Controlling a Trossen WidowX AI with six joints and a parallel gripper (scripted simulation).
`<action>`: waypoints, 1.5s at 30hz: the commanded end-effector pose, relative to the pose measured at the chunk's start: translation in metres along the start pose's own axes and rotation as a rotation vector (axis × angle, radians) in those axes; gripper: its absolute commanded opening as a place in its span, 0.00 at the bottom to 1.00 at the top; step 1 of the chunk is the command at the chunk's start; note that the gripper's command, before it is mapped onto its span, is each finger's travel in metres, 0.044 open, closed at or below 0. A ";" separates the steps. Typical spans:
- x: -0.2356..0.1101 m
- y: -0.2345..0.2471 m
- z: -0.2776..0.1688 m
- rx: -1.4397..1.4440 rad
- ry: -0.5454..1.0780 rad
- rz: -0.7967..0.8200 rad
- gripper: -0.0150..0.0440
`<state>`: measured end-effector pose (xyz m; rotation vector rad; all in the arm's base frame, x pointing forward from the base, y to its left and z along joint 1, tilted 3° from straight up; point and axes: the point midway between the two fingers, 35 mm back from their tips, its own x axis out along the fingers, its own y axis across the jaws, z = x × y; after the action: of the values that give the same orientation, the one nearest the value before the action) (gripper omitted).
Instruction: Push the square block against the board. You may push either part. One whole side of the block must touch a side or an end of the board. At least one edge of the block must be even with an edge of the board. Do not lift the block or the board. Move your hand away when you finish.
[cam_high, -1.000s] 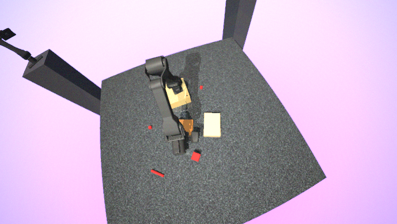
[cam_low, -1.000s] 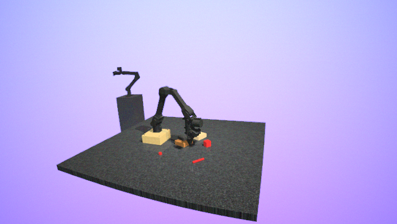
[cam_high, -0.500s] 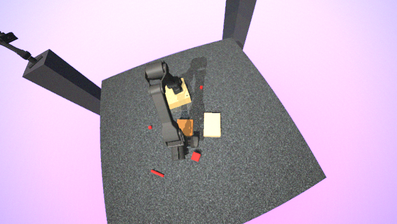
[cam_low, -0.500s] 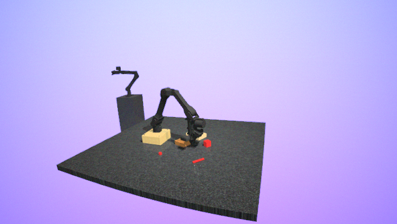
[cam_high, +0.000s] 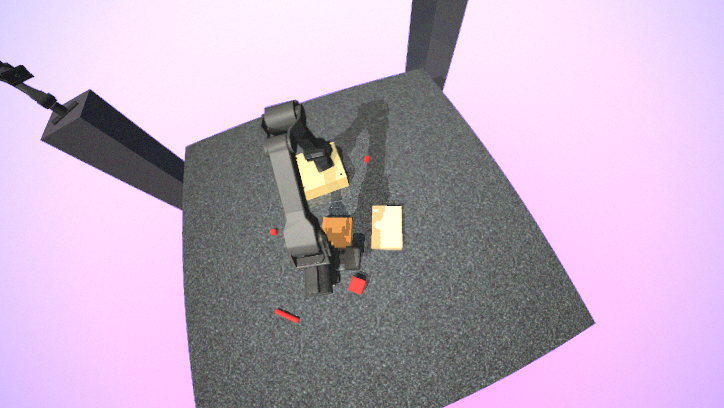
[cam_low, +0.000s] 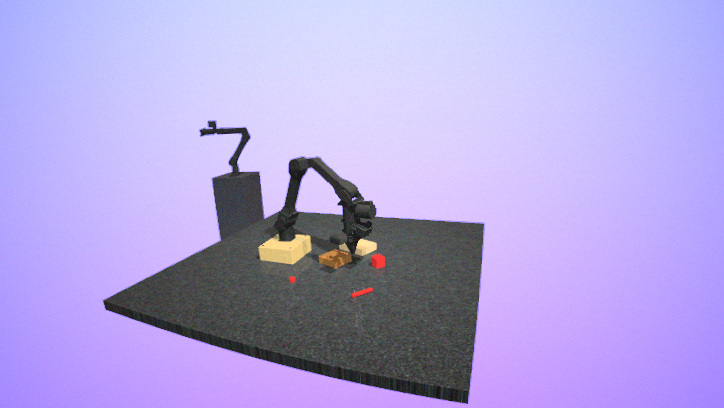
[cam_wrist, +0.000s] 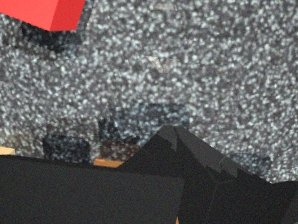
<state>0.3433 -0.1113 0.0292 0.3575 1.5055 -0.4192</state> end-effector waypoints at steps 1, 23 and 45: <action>0.002 -0.002 -0.002 0.023 0.005 -0.001 0.25; -0.004 -0.045 -0.048 0.781 0.013 -0.013 0.25; -0.002 -0.078 -0.102 1.538 0.015 -0.030 0.25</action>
<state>0.2271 -0.1320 0.0328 1.4381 0.9803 -1.4861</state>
